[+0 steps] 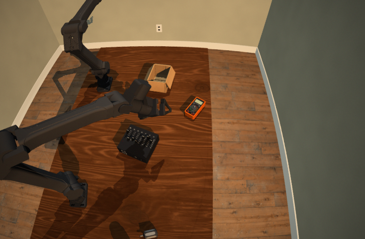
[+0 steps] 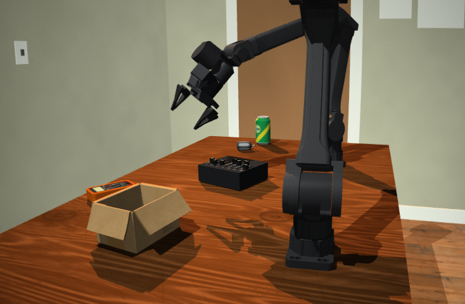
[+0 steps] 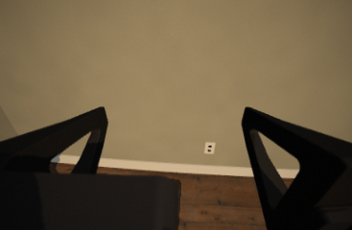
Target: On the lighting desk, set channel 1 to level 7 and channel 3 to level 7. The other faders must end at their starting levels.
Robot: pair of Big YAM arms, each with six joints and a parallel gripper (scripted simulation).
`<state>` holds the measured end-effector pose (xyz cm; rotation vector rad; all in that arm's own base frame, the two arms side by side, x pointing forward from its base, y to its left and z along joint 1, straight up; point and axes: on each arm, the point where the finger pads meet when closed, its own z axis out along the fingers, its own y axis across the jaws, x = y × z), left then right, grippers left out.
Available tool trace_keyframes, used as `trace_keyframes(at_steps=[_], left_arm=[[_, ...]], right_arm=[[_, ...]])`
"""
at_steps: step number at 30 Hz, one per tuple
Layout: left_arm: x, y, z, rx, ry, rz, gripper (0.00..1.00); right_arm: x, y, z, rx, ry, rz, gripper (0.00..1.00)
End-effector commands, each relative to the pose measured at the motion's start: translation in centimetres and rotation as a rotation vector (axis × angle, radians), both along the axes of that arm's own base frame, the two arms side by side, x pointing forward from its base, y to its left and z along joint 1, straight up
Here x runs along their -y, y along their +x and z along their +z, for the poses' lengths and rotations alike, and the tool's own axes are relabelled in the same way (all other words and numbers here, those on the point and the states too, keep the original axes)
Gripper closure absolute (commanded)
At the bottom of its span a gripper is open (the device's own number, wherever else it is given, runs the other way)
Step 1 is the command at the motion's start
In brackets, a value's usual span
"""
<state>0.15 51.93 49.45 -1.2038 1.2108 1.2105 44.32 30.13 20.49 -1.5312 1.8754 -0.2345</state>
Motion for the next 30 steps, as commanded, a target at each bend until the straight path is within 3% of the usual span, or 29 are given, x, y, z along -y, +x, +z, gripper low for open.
trace_keyframes(at_steps=[1,4,5,10,14,20,30], left_arm=[[0.1,-0.4,0.4,0.014,0.017,0.01,0.0],[0.1,-0.4,0.4,0.014,0.017,0.01,0.0],[0.1,-0.4,0.4,0.014,0.017,0.01,0.0],[0.1,-0.4,0.4,0.014,0.017,0.01,0.0],[0.1,-0.4,0.4,0.014,0.017,0.01,0.0],[0.1,-0.4,0.4,0.014,0.017,0.01,0.0],[0.1,-0.4,0.4,0.014,0.017,0.01,0.0]], right_arm=[[-1.3,0.5,2.1,-0.037,0.0,0.002,0.0],[-0.1,-3.1,0.7,-0.223,-0.092,0.024,0.0],[-0.1,-3.1,0.7,-0.223,-0.092,0.024,0.0],[2.1,-8.5,0.2,-0.468,-0.212,0.04,0.0],[3.4,-11.0,0.6,-0.584,-0.268,0.039,0.0],[4.0,-12.0,0.8,-0.63,-0.289,0.037,0.0],[4.0,-12.0,1.0,-0.626,-0.289,0.041,0.0]])
